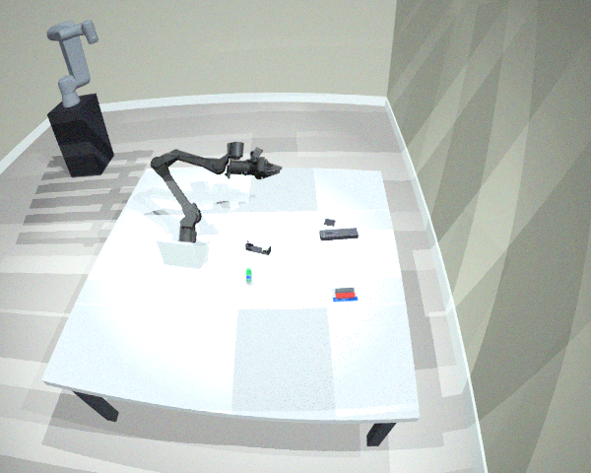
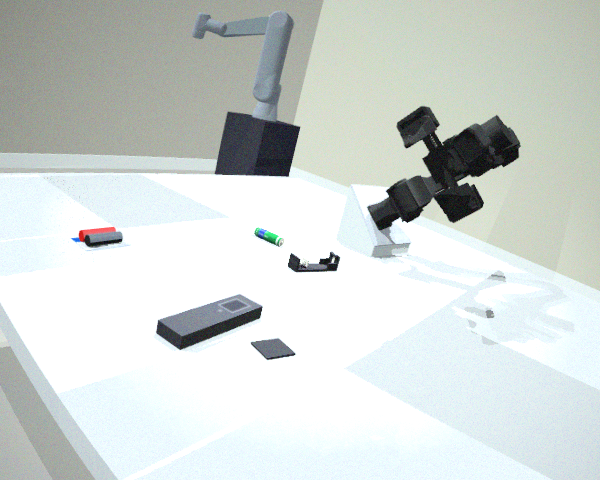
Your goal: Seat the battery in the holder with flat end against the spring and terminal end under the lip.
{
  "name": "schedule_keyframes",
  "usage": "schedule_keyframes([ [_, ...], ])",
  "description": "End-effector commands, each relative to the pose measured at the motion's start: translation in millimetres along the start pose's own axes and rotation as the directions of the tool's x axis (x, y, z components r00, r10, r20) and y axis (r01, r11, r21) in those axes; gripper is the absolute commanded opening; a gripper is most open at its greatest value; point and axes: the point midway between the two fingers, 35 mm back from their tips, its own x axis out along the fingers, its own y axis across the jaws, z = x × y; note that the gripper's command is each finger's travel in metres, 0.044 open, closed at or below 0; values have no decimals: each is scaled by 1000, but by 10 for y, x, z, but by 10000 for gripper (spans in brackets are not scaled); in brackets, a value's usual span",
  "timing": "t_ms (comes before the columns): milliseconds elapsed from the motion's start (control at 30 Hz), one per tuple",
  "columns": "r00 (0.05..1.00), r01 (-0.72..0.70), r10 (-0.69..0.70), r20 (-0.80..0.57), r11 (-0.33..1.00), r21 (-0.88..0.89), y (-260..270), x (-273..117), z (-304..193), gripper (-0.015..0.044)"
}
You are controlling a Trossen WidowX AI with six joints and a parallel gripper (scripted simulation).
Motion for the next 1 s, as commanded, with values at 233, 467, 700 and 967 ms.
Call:
schedule_keyframes([
  [233, 886, 125, -14, -464, 970, 209, -418, 370, -1139, 221],
  [467, 576, 455, 84, -813, 794, 403, -848, 201, -2302, 221],
  [700, 267, 814, 339, -902, 423, 399, -1093, -299, -3144, 221],
  [967, 139, 990, 669, -730, -73, 121, -1153, -855, -3652, 221],
])
